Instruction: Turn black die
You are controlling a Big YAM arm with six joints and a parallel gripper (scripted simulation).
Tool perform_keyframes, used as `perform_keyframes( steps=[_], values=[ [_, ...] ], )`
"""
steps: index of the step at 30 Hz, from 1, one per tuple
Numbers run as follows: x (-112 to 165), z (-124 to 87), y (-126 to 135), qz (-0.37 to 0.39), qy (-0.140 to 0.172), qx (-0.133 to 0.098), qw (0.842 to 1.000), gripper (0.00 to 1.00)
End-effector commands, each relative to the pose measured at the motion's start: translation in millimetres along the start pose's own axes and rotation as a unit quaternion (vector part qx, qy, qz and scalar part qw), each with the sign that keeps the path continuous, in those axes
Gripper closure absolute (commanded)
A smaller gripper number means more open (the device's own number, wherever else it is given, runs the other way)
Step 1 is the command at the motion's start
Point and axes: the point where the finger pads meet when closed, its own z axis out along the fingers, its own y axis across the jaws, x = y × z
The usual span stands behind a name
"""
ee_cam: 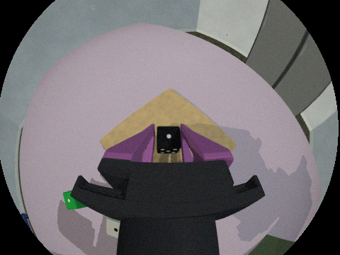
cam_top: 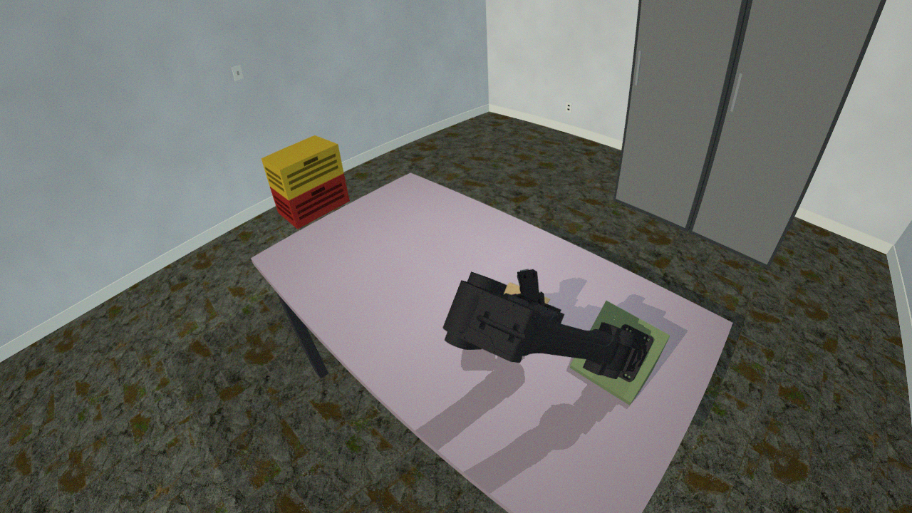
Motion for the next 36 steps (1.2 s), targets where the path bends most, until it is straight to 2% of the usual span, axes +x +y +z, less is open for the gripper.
perform_keyframes(
  steps=[1, 5, 36],
  values=[
    [-2.2, 3.7, 13.6, 0.0, -0.007, -0.017, 1.0, 0.68],
    [-2.2, 3.7, 13.6, 0.0, -0.007, -0.017, 1.0, 0.6],
    [-2.2, 3.7, 13.6, 0.0, -0.007, -0.017, 1.0, 0.6]
  ],
)
